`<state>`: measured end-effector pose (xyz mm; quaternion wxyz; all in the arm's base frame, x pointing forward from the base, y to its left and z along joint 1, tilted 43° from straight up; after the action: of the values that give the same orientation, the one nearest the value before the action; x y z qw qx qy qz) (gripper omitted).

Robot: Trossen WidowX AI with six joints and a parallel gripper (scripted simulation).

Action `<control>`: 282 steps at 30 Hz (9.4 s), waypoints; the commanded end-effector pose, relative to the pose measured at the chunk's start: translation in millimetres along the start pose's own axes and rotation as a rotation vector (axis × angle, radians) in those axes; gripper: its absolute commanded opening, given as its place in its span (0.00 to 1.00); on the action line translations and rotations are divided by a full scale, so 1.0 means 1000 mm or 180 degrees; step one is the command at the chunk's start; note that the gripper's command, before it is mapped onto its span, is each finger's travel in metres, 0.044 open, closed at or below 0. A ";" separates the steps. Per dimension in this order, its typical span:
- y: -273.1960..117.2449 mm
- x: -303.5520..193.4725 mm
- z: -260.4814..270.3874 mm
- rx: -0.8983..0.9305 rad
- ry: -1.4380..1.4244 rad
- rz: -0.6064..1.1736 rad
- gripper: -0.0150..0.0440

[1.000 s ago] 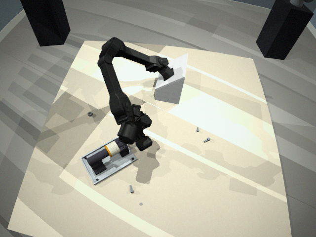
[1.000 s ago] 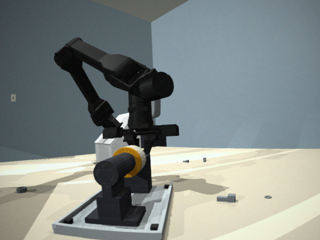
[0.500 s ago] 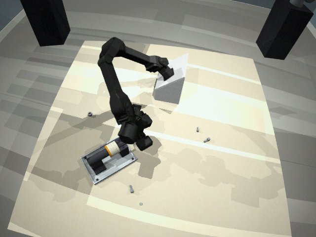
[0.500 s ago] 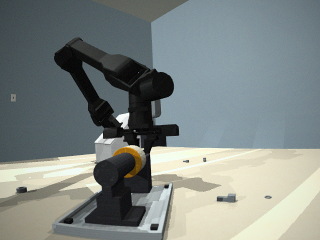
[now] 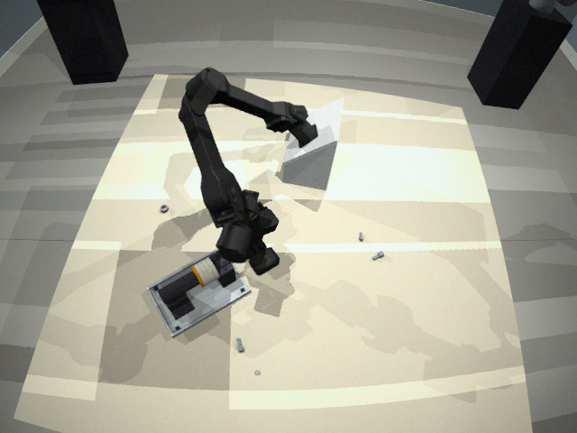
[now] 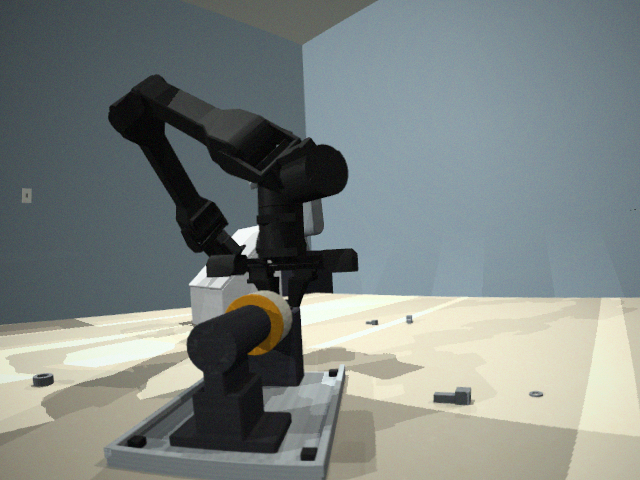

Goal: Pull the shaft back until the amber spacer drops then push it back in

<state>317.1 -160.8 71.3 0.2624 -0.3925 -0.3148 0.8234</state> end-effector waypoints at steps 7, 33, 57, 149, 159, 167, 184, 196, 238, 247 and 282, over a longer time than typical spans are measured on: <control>0.000 0.002 0.000 -0.0001 -0.0003 -0.0012 0.25; 0.000 0.005 0.000 -0.0001 -0.0004 -0.0013 0.25; 0.000 0.008 0.000 -0.0001 -0.0004 -0.0013 0.25; 0.000 0.019 -0.001 -0.0002 -0.0005 -0.0015 0.25; 0.000 0.020 -0.001 -0.0002 -0.0005 -0.0015 0.25; 0.000 0.021 -0.001 -0.0002 -0.0005 -0.0015 0.25; 0.000 0.023 -0.001 -0.0002 -0.0005 -0.0016 0.25; -0.001 0.021 -0.001 -0.0004 0.0004 0.0009 0.25; -0.001 0.007 -0.002 -0.0002 -0.0004 -0.0013 0.25; -0.001 0.003 -0.001 -0.0002 -0.0003 -0.0013 0.25; -0.001 0.001 -0.001 -0.0002 -0.0003 -0.0012 0.25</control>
<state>314.6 -157.1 68.8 0.2701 -0.3850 -0.3178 0.8233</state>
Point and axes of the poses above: the point midway between the two fingers, 35 mm back from their tips, its own y axis out along the fingers, its own z axis across the jaws, x = y × z, the point moved 7 cm from there along -y, back along the fingers, and after that the axes turned 2 degrees about -y, right-handed, at the moved point
